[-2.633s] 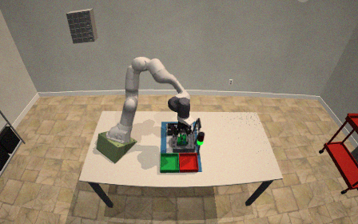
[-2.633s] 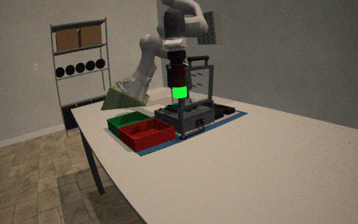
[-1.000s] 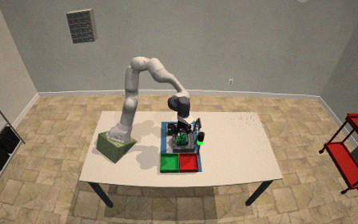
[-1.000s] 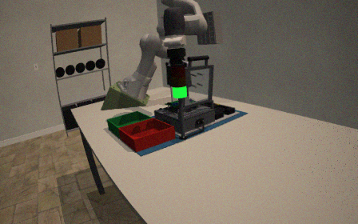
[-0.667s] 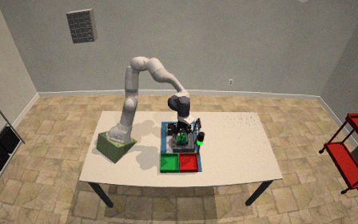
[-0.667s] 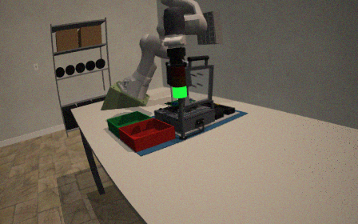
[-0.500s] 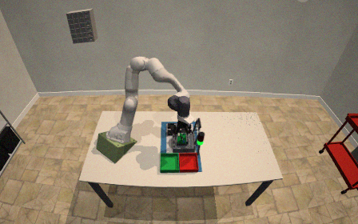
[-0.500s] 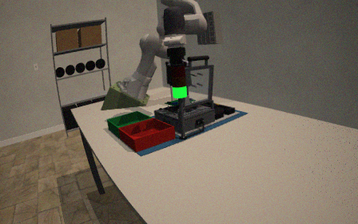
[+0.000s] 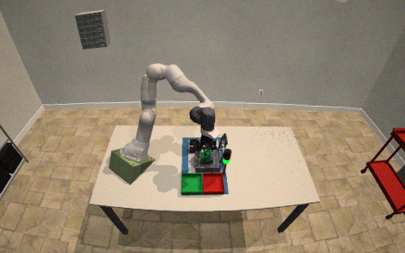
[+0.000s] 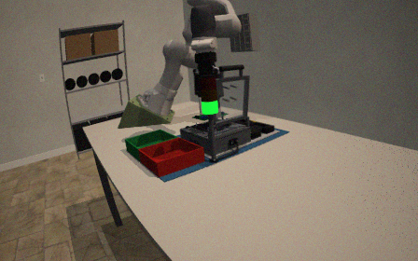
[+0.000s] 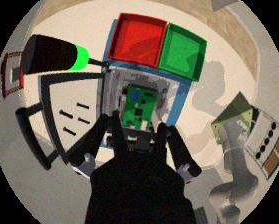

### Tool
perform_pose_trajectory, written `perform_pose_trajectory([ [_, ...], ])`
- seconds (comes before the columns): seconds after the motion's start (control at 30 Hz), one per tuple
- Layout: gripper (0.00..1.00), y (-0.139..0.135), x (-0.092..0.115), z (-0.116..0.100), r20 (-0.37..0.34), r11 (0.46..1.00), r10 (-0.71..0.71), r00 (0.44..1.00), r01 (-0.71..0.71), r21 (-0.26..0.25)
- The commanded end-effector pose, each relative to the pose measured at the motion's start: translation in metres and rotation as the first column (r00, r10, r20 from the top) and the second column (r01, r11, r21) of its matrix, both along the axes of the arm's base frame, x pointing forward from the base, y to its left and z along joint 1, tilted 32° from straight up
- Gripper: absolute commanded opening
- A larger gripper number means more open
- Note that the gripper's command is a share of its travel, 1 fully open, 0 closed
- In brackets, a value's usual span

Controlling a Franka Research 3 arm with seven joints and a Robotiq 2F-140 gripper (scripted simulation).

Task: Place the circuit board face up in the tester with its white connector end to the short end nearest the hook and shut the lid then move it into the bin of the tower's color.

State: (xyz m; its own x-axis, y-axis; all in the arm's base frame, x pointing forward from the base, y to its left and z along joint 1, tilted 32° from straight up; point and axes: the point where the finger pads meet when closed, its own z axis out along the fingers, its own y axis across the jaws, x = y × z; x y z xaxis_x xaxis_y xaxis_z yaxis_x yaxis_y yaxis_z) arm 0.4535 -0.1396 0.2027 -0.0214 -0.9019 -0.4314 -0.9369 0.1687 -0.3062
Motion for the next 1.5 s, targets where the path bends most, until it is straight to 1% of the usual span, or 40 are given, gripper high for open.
perform_pose_trajectory([
  [0.0,0.46,-0.004,-0.004,0.010,-0.005,1.000,-0.008,1.000,0.008,0.005],
  [0.13,0.46,-0.011,-0.009,0.023,-0.005,1.000,-0.008,1.000,0.008,0.005],
  [0.2,0.46,-0.011,-0.009,0.023,-0.005,1.000,-0.008,1.000,0.008,0.005],
  [0.47,0.46,-0.023,-0.020,0.049,-0.005,1.000,-0.008,1.000,0.008,0.005],
  [0.63,0.46,-0.027,-0.024,0.059,-0.005,1.000,-0.008,1.000,0.008,0.005],
  [1.47,0.46,-0.029,-0.025,0.061,-0.005,1.000,-0.008,1.000,0.008,0.005],
])
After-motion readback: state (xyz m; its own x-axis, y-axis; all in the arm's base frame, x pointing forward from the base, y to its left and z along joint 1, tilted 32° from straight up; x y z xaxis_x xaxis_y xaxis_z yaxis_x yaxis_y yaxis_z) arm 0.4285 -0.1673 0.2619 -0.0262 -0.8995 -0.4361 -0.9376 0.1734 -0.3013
